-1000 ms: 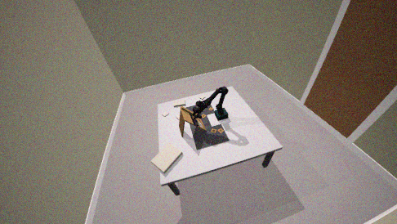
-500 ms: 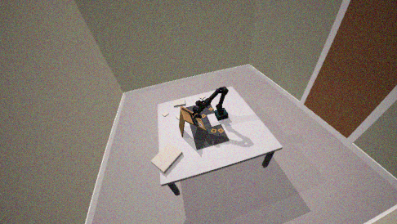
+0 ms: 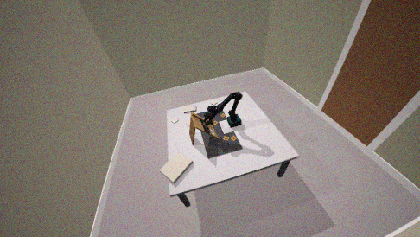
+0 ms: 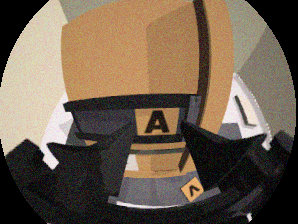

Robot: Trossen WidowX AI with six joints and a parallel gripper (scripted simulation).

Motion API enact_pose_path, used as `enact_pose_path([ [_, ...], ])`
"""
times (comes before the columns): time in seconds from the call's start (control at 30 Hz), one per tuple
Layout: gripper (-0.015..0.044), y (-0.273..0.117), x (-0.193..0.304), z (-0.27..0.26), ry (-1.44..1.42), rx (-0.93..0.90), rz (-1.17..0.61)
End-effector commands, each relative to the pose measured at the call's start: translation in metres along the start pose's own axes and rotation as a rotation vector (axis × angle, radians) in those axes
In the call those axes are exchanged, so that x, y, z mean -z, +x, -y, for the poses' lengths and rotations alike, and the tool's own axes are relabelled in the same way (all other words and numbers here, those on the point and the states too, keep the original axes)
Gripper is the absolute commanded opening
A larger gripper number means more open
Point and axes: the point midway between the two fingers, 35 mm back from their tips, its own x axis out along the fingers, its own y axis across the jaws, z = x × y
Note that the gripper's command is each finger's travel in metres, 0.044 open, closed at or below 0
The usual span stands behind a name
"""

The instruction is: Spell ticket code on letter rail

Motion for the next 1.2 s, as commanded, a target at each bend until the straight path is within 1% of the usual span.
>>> enact_pose_path([
  [0.0,0.0295,-0.006,-0.001,-0.001,-0.004,-0.003,0.004],
  [1.17,0.0295,-0.028,0.0,0.001,-0.004,-0.003,0.003],
])
